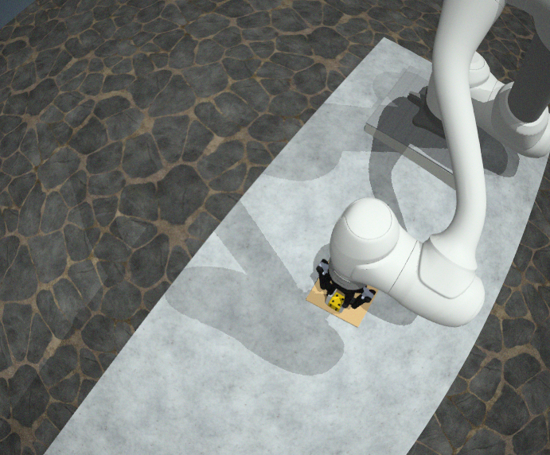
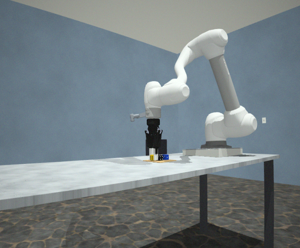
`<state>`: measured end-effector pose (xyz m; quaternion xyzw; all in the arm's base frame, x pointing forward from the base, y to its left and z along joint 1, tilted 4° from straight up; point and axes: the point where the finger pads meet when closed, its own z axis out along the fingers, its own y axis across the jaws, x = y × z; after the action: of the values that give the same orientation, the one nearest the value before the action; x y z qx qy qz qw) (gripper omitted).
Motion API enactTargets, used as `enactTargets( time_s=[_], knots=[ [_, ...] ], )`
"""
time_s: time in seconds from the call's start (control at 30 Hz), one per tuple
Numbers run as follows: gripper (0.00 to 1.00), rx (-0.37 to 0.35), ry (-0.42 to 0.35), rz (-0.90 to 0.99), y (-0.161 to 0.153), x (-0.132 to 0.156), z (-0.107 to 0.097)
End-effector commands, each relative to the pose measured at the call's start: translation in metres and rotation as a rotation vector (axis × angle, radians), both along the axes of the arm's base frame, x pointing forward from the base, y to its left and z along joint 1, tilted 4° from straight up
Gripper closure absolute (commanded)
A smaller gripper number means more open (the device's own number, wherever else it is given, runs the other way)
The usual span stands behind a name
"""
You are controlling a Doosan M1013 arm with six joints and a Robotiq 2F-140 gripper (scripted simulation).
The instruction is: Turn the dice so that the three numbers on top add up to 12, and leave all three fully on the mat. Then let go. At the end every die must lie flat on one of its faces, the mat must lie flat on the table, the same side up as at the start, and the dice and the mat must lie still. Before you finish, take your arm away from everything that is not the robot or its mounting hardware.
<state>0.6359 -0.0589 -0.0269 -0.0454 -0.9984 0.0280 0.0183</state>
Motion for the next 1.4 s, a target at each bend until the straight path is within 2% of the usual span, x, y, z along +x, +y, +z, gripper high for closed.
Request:
enactTargets(
  time_s=[0.0,1.37],
  knots=[
    [0.84,0.000,0.000,0.000,0.0001,0.0000,0.0001],
    [0.84,0.000,0.000,0.000,-0.0002,-0.0001,-0.0037]
  ],
)
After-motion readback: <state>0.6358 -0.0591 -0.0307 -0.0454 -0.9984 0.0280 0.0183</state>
